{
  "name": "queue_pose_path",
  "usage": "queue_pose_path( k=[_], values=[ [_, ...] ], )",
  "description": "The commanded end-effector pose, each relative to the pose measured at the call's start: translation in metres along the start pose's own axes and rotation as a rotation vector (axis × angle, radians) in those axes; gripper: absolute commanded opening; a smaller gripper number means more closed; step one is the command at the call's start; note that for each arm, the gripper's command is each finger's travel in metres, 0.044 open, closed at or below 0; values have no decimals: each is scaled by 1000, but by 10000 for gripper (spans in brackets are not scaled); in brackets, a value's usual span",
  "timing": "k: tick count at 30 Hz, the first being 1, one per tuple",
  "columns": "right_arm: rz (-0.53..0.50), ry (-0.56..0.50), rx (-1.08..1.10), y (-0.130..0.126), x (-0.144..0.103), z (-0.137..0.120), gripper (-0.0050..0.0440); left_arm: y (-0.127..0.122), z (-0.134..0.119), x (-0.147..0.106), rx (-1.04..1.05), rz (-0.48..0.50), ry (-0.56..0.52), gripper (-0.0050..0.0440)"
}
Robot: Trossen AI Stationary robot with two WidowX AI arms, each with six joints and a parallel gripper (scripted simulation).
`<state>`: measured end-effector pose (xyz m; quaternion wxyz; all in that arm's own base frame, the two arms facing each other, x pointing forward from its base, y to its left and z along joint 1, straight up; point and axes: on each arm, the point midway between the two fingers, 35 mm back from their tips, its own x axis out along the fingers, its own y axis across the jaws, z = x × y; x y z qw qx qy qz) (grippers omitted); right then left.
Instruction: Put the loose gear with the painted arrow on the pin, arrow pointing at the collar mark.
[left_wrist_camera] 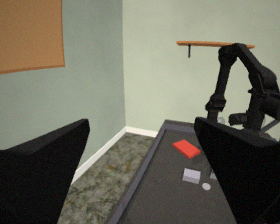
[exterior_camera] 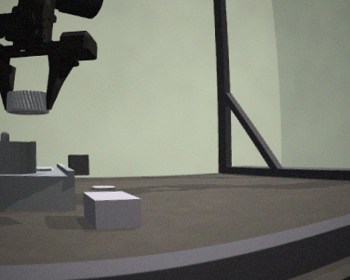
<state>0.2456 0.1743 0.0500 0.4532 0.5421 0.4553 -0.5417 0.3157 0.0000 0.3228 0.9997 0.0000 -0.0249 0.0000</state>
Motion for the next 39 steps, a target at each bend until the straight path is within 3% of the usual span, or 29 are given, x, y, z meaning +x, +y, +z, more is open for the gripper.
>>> queue_pose_path(
  k=[1, 10, 11, 12, 13, 24, 39],
  values=[
    [36, 40, 116, 6, -17, 1, 0, 0, 9, -1, 0, 0, -22, 400],
    [23, 36, 569, 9, -23, 26, 0, 0, 9, -1, 0, 0, -22, 400],
    [-17, -28, 539, -7, -1, 42, 0, 0, 9, -1, 0, 0, -22, 400],
    [-8, -12, 487, -8, 6, 44, 0, 0, 9, -1, 0, 0, -22, 400],
    [37, 53, 478, 5, -5, 34, 0, 0, 9, -1, 0, 0, -22, 400],
    [30, 40, 479, -3, 12, 49, 0, 0, 9, -1, 0, 0, -22, 400],
    [29, 39, 477, -3, 17, 49, 0, 0, 9, -1, 0, 0, -22, 400]
  ],
)
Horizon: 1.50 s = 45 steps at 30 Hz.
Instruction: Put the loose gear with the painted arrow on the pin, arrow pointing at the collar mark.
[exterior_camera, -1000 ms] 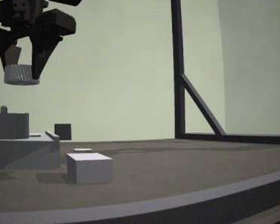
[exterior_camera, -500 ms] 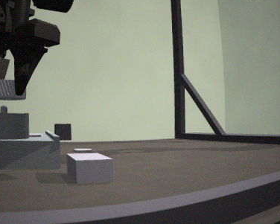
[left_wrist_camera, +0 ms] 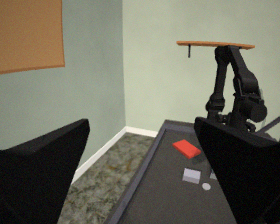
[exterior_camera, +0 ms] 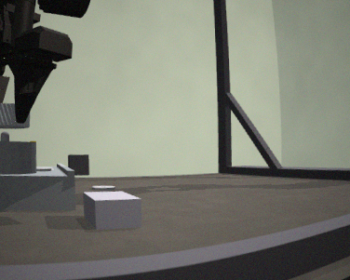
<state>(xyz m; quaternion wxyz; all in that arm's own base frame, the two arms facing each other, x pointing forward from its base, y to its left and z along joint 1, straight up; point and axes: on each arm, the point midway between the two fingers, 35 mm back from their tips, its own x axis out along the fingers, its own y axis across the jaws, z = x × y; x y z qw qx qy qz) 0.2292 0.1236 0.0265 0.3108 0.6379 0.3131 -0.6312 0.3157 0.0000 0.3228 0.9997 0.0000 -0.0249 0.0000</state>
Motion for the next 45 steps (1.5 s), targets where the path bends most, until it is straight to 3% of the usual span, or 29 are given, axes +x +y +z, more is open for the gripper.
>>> queue_pose_path(
  k=[1, 17, 18, 45],
  values=[
    [15, 35, -5, 2, -6, -6, 0, 0, 9, -1, 0, 0, -22, 400],
    [11, 28, -6, 2, 1, -5, 0, 0, 9, -1, 0, 0, -22, 400],
    [11, 27, -6, 2, 2, -5, 370, 0, 9, -1, 0, 0, -22, 400],
    [11, 27, -6, 2, 2, -5, 370, 0, 9, -1, 0, 0, -22, 400]
  ],
)
